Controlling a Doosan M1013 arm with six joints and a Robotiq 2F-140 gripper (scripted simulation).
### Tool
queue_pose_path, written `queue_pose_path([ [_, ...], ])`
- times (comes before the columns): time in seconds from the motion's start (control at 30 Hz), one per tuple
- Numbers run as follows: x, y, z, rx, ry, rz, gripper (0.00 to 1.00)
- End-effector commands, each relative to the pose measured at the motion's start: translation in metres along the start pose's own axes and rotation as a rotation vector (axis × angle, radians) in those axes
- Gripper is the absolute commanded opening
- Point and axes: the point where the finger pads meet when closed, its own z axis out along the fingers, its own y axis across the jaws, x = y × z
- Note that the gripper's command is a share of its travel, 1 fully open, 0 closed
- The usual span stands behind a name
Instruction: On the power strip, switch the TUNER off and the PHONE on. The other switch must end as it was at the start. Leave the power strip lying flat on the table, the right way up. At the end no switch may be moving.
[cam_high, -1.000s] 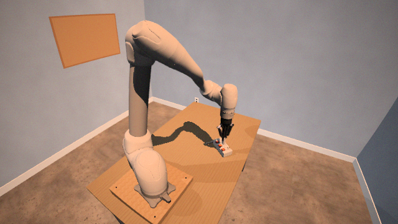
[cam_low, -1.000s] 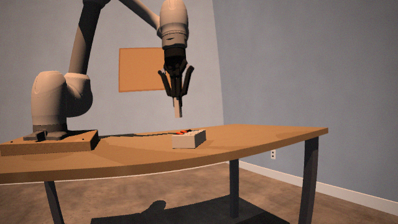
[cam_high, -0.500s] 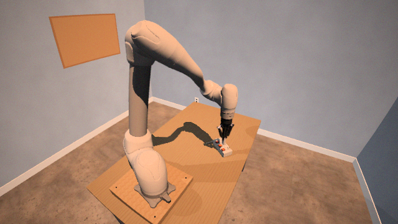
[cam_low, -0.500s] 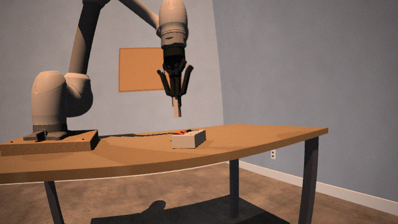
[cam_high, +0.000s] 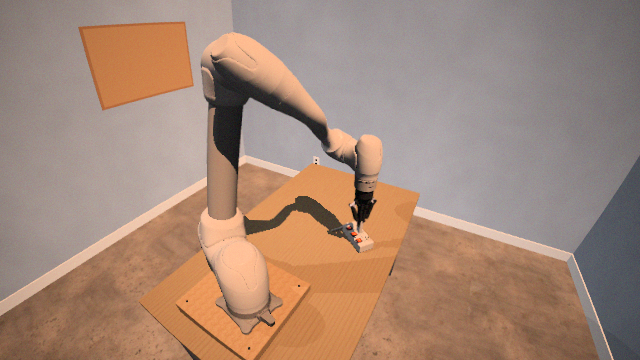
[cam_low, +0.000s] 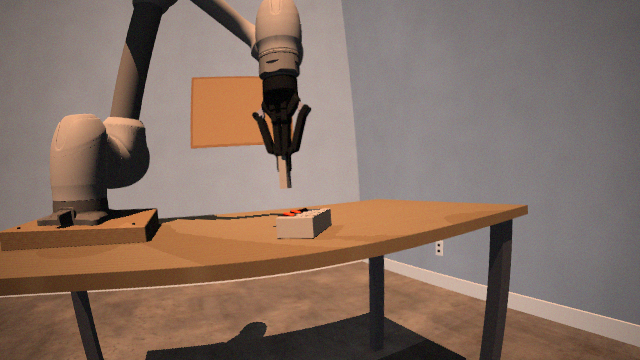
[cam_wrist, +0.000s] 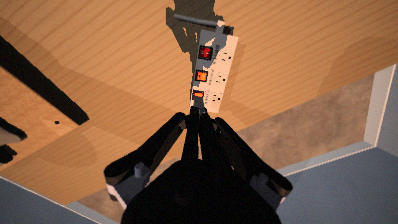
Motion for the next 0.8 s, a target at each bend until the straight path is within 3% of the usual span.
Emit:
queue_pose_path([
  [0.0, -0.002, -0.006, 0.001, 0.011, 0.0, -0.003, 0.0],
  [0.77, -0.002, -0.005, 0.011, 0.011, 0.001, -0.003, 0.0],
])
